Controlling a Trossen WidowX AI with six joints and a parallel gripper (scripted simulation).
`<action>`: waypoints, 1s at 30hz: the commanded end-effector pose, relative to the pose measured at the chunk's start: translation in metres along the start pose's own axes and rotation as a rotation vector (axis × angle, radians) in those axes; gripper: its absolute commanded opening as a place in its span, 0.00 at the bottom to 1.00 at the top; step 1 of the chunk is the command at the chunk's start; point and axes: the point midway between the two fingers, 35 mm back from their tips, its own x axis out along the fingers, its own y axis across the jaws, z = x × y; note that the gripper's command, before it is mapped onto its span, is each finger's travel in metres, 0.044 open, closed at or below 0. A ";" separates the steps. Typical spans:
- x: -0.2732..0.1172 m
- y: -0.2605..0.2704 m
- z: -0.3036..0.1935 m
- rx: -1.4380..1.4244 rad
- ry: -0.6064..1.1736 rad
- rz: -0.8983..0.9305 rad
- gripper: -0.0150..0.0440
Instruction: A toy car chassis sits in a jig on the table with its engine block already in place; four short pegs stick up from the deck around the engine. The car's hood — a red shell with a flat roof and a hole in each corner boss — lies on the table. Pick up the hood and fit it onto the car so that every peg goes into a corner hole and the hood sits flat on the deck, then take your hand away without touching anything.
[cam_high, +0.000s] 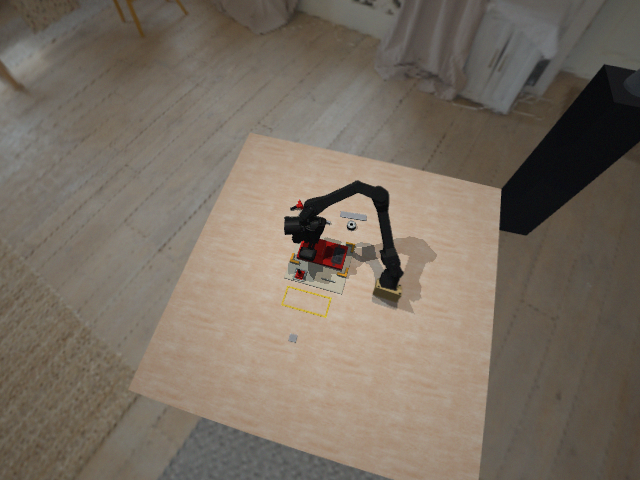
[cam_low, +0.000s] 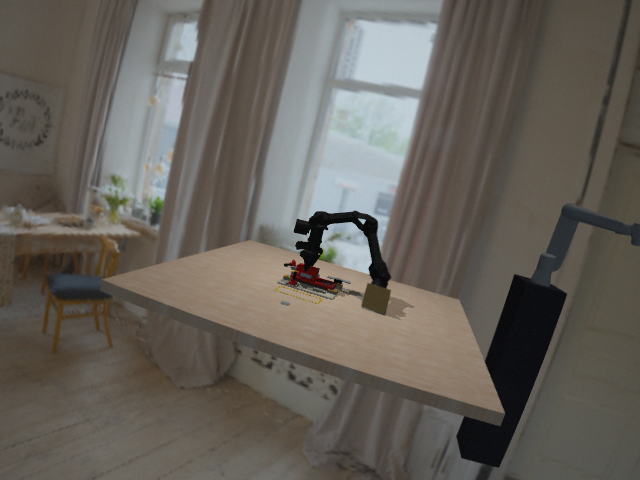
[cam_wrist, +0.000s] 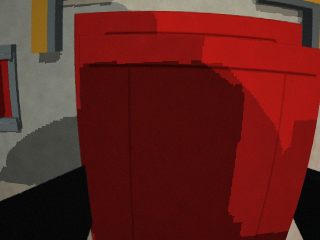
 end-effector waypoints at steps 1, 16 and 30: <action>0.000 -0.001 0.001 -0.001 -0.003 -0.003 0.25; 0.005 -0.001 0.001 -0.001 -0.004 -0.003 0.25; 0.010 -0.001 0.001 -0.001 -0.004 -0.003 0.25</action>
